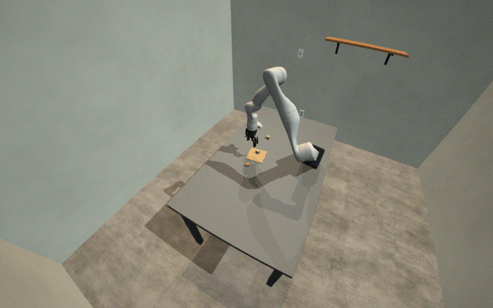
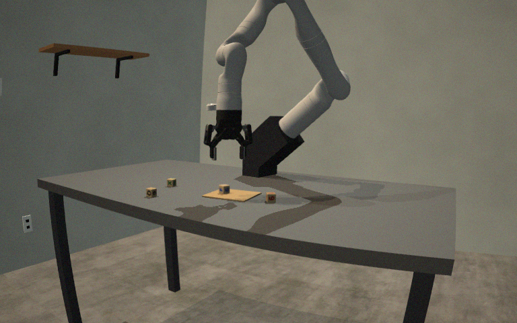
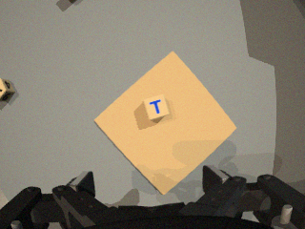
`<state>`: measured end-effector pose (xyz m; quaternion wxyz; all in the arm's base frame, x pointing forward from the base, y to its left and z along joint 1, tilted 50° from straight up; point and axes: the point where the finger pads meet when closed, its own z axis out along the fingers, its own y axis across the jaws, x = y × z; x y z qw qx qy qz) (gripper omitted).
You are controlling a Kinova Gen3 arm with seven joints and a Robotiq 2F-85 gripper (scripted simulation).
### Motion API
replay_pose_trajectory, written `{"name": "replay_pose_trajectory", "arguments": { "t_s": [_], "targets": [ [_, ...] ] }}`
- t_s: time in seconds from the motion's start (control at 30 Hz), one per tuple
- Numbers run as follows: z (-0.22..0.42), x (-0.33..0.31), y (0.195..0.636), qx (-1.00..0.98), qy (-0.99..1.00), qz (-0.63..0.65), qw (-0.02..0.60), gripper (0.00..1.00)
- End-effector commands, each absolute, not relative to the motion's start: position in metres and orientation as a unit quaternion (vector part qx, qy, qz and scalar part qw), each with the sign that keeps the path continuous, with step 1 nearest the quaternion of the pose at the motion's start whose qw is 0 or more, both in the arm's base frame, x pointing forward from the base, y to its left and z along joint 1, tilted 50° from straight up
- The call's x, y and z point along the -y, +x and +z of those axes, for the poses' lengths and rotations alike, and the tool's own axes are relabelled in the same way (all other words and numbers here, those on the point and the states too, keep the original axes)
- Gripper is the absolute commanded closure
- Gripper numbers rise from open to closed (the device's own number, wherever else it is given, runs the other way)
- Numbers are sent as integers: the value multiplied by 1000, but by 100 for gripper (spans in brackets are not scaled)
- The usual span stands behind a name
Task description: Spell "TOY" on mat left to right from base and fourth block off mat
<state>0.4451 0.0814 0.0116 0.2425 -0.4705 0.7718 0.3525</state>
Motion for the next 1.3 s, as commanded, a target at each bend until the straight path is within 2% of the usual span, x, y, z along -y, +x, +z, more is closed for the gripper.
{"name": "replay_pose_trajectory", "arguments": {
  "t_s": [0.0, 1.27],
  "targets": [
    [12, -81, 446, -772, -470, 352, 243, 0],
    [0, -71, 481, -770, -468, 356, 250, 0]
  ]
}}
